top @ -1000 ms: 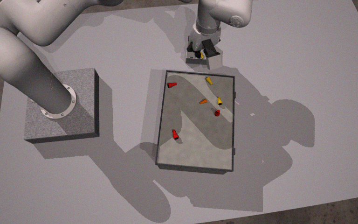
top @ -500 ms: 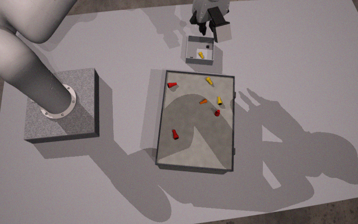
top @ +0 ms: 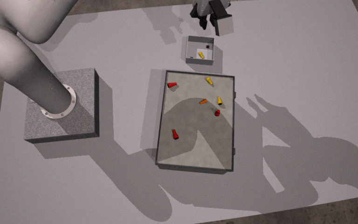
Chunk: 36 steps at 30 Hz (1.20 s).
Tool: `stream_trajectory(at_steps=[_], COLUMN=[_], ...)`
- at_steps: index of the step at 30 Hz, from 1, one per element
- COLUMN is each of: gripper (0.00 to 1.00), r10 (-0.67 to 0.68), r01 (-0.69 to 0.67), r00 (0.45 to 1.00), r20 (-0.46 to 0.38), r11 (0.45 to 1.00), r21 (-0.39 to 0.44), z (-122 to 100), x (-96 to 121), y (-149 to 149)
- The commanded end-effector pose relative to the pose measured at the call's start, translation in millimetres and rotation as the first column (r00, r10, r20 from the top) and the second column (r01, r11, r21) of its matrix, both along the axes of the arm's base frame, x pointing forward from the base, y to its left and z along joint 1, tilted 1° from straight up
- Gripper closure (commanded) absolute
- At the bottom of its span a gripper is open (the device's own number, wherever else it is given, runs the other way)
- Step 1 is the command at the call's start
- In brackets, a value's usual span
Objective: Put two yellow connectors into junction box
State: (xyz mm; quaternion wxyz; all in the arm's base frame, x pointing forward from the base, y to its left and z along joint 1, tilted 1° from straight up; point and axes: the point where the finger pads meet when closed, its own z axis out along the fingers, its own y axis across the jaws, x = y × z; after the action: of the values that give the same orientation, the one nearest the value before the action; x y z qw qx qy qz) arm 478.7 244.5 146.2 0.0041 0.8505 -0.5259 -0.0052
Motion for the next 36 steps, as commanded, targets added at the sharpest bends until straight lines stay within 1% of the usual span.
stream_trajectory(at_steps=[1,6,8,10,11,13,15,20,22,32,34,36], gripper=[0.71,0.71,0.71,0.71,0.71,0.71,0.71,0.71,0.71,0.71,0.71,0.71], r10=[0.0,0.001,0.017,0.017,0.036,0.09,0.107,0.19,0.218,0.224,0.223,0.223], r01=[0.0,-0.001,-0.017,-0.017,-0.036,-0.09,-0.107,-0.19,-0.218,-0.224,-0.223,-0.223], r00=[1.0,1.0,1.0,1.0,0.999,0.996,0.994,0.982,0.976,0.975,0.975,0.975], r20=[0.004,0.004,0.004,0.004,0.004,0.005,0.005,0.004,0.003,0.003,0.004,0.004], r11=[1.0,1.0,1.0,1.0,0.999,0.996,0.994,0.982,0.976,0.975,0.975,0.975], r21=[0.001,0.001,0.001,0.001,0.002,0.002,0.002,0.002,0.002,0.002,0.003,0.003], z=[2.3,2.2,1.5,1.5,0.6,-2.2,-3.1,-8.2,-10.1,-10.9,-18.4,-34.2], x=[0.6,0.8,5.0,5.0,9.0,16.7,18.1,18.3,16.3,15.8,16.0,16.4], y=[0.0,-0.6,-14.0,-14.0,-28.9,-71.1,-83.9,-143.1,-161.6,-165.3,-165.6,-166.2])
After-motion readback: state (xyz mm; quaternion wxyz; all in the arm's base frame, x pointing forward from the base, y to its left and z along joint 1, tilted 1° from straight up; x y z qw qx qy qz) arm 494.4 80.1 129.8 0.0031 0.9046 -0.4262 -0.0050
